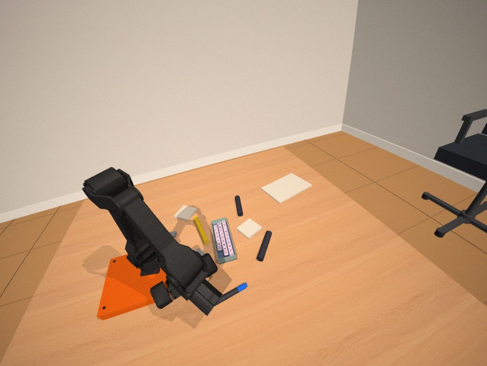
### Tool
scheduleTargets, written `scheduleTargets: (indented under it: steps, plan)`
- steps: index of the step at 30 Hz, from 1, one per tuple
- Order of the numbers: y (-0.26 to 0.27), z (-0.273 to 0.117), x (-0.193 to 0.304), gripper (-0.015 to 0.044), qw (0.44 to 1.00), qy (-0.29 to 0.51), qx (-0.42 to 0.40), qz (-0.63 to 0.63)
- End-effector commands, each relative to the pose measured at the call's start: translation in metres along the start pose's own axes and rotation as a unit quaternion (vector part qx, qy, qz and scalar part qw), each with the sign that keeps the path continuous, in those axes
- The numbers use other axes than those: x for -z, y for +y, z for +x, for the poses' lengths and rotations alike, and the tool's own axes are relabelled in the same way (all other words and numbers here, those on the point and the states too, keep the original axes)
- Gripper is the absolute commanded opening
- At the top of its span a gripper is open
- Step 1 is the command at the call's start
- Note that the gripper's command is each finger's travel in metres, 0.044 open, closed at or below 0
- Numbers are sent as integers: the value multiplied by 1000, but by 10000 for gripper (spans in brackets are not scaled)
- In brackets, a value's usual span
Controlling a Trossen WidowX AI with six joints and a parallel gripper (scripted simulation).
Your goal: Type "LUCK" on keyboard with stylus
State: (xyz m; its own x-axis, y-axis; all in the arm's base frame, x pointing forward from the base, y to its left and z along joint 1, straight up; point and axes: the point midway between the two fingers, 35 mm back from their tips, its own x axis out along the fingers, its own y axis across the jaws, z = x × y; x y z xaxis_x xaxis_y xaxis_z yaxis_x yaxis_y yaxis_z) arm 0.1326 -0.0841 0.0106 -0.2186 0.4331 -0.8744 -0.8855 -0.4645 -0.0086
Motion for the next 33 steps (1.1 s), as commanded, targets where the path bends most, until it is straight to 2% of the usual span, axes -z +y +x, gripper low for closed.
scheduleTargets:
  steps: [1,4,7,15,24,33]
  plan:
    - [0,0,0,97,1000,0,0,0]
    - [0,0,0,19,1000,0,0,0]
    - [0,0,0,0,1000,0,0,0]
    - [0,-3,-1,0,1000,0,0,0]
    - [0,-43,-24,0,1000,0,1,0]
    - [-5,-41,-24,0,999,-3,7,38]
